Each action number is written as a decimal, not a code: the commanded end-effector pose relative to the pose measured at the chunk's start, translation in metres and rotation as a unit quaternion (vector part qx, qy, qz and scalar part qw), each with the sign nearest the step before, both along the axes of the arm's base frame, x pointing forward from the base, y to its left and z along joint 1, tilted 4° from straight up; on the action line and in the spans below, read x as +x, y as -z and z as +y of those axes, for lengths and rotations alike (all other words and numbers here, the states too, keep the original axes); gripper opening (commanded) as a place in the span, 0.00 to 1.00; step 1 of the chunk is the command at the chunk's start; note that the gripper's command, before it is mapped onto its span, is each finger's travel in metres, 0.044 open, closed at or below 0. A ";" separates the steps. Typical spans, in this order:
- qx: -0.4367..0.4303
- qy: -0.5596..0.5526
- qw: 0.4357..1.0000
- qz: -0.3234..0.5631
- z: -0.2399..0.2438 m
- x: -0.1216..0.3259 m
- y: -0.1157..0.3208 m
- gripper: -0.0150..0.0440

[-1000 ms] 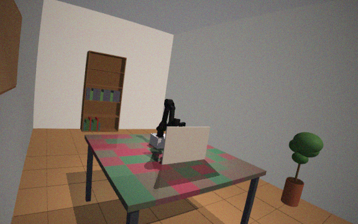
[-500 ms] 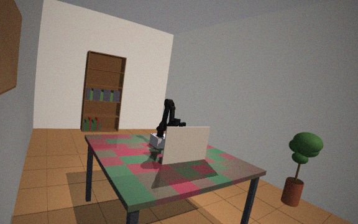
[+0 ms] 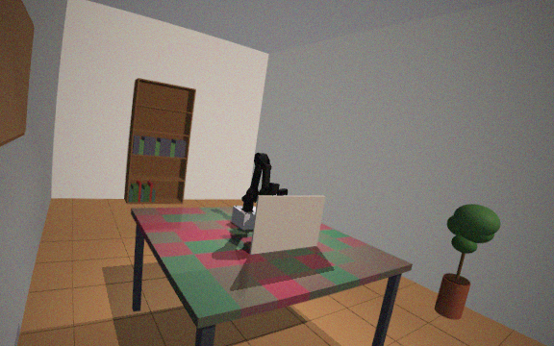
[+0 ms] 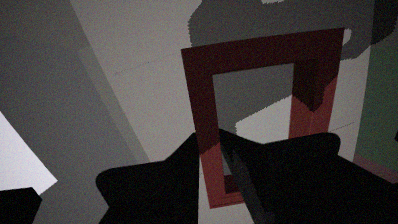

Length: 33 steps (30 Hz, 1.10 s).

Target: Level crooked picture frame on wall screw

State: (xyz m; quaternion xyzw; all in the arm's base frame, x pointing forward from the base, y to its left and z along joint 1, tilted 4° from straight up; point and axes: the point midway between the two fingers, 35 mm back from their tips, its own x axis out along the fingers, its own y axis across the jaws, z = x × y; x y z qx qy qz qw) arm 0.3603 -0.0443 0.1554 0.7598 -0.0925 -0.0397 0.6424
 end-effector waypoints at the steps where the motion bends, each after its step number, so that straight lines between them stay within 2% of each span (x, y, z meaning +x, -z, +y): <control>1: -0.001 0.002 1.000 -0.011 -0.001 0.001 -0.006 0.25; 33: 0.000 -0.001 1.000 -0.004 0.001 0.002 0.004 0.25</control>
